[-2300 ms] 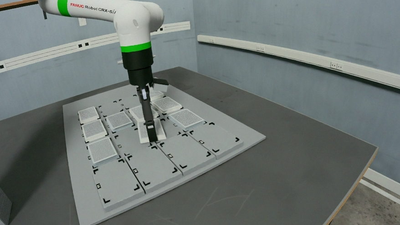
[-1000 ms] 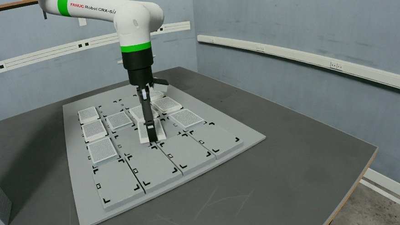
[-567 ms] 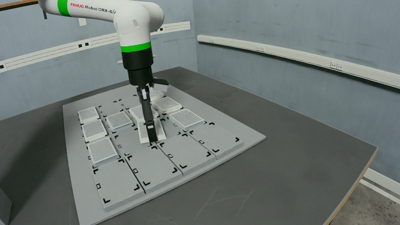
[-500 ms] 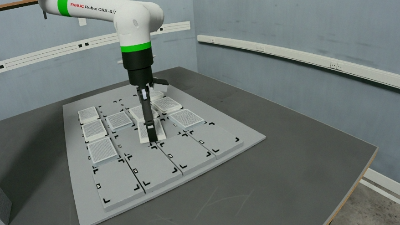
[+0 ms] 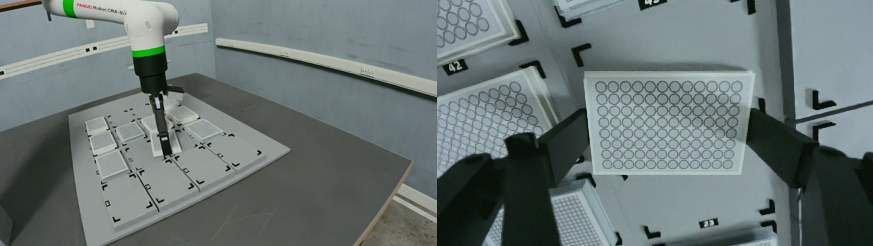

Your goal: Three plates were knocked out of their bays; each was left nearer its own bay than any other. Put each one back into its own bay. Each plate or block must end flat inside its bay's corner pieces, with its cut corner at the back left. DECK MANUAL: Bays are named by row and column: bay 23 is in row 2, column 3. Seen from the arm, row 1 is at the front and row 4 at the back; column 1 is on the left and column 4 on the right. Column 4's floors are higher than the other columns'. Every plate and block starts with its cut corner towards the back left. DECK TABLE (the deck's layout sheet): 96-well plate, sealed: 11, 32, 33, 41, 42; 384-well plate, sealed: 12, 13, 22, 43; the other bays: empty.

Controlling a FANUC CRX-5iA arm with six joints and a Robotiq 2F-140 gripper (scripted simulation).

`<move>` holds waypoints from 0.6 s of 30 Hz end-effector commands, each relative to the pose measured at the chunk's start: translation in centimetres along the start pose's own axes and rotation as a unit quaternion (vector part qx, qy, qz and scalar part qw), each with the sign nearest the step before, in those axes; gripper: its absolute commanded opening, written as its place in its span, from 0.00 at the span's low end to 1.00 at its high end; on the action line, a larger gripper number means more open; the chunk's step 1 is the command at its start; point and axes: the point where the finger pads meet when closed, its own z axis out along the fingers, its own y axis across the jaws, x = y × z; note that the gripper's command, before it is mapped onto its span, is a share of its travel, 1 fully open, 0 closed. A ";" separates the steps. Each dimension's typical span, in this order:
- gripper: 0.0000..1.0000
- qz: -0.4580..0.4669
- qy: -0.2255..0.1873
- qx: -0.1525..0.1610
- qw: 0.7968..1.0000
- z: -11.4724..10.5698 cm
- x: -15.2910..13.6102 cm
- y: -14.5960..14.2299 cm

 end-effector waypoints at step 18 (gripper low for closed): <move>0.10 0.000 0.001 0.000 1.000 -0.7 0.1 0.0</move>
